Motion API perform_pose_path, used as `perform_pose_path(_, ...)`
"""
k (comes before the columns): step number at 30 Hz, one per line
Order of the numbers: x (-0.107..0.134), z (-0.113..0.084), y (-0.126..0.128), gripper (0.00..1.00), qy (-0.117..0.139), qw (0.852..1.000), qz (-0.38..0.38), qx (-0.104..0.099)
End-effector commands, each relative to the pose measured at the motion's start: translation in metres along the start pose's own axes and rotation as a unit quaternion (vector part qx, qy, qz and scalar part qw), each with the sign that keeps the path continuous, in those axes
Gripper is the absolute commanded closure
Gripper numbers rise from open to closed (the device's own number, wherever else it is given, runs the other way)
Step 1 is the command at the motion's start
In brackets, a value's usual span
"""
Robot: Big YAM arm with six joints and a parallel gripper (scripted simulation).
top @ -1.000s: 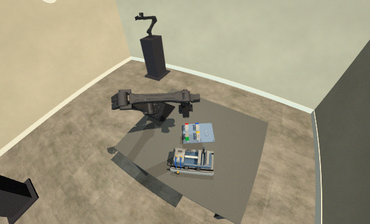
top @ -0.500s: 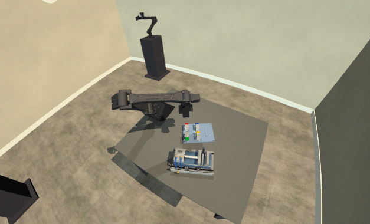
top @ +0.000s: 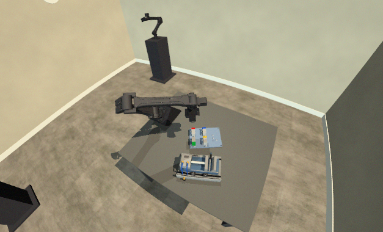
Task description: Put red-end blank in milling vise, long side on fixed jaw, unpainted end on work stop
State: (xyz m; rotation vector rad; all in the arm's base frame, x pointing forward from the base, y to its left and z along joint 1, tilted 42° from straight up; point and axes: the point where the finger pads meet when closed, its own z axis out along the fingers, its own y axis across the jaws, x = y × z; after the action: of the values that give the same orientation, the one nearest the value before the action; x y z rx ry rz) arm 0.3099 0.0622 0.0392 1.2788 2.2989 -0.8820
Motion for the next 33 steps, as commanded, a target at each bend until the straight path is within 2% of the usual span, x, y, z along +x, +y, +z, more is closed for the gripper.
perform_pose_path(1, -0.0060, -0.0070, 0.0101, 1.00, 0.002, 1.000, 0.018, -0.017)
perform_pose_path(4, -0.0060, -0.0070, 0.0101, 1.00, 0.002, 1.000, 0.018, -0.017)
perform_pose_path(5, -0.0060, -0.0070, 0.0101, 0.36, 0.002, 1.000, 0.018, -0.017)
perform_pose_path(33, -0.0060, -0.0070, 0.0101, 0.36, 0.002, 1.000, 0.018, -0.017)
